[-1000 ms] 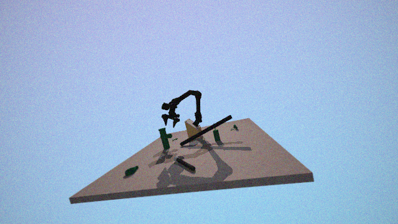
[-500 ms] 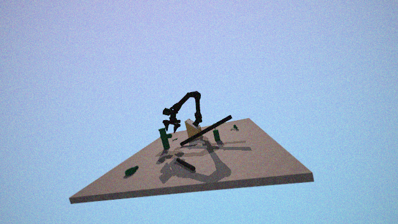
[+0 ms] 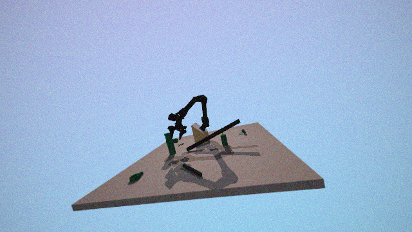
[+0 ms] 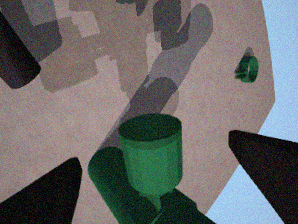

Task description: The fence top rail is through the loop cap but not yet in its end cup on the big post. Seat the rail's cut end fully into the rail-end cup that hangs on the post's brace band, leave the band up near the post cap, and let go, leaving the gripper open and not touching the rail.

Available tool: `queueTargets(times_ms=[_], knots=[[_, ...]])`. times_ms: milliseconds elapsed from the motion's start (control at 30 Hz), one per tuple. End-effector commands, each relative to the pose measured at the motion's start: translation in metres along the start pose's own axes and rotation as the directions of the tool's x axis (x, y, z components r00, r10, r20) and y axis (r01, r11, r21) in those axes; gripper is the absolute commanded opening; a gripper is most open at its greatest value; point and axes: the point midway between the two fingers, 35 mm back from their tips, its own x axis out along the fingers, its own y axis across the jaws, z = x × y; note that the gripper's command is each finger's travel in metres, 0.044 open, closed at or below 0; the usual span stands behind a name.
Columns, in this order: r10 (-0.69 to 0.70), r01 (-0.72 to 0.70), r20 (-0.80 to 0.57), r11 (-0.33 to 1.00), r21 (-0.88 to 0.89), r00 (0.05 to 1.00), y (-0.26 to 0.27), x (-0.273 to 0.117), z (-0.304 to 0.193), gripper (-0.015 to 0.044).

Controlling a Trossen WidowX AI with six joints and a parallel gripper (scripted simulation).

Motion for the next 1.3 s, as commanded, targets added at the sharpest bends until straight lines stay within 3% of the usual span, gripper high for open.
queueTargets(times_ms=[0,967,1267], knots=[[0.000,0.000,0.004,1.000,0.003,1.000,0.001,0.007,0.001,0.0440],[-0.001,0.001,0.008,1.000,0.003,1.000,0.003,0.054,0.003,0.0440],[-0.001,0.001,0.008,1.000,0.003,1.000,0.003,0.054,0.003,0.0204]])
